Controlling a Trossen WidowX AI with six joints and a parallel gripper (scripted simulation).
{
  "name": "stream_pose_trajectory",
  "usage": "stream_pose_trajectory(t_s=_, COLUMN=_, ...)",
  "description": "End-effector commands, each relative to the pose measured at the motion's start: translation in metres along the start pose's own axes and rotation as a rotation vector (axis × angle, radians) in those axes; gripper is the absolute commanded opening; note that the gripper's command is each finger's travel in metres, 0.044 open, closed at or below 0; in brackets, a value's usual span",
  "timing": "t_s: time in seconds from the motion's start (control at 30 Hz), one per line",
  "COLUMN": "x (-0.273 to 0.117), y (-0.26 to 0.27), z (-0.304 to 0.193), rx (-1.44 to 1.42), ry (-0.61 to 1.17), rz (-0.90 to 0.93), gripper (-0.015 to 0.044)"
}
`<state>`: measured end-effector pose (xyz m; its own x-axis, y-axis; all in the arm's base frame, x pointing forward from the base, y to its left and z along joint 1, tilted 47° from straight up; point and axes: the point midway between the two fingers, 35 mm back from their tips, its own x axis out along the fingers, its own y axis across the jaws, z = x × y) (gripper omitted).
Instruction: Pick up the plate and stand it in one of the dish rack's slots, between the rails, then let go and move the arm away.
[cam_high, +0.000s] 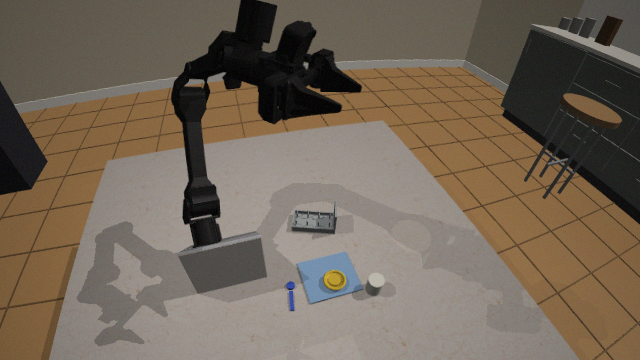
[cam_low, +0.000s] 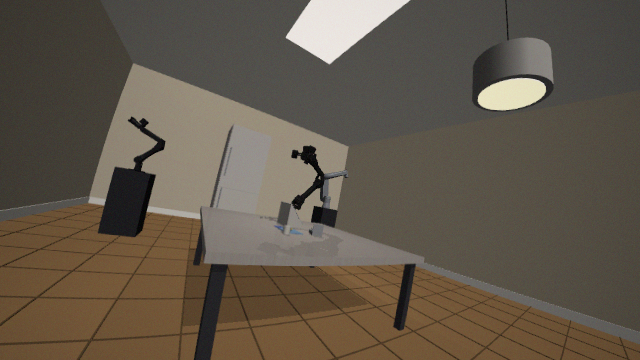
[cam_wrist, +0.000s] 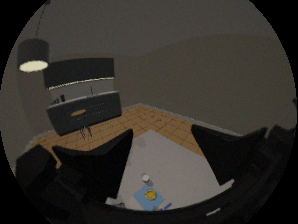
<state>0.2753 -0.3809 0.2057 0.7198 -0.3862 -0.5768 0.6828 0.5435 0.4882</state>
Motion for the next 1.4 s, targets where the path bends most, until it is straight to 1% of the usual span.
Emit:
stream_pose_trajectory(t_s=0.0, x=0.018, y=0.003, z=-0.022, rx=-0.054, ry=0.099, rz=0.014, gripper=0.04)
stream_pose_trajectory(t_s=0.3, x=0.056, y=0.009, z=-0.086, rx=-0.194, ry=0.37, rz=0.06, gripper=0.04)
stream_pose_trajectory(t_s=0.63, x=0.079, y=0.019, z=-0.159, rx=-0.344, ry=0.664, rz=0.156, gripper=0.04)
stream_pose_trajectory(t_s=1.0, x=0.085, y=0.03, z=-0.235, rx=-0.483, ry=0.968, rz=0.308, gripper=0.04)
stream_pose_trajectory(t_s=1.37, x=0.074, y=0.041, z=-0.304, rx=-0.588, ry=1.261, rz=0.515, gripper=0.04)
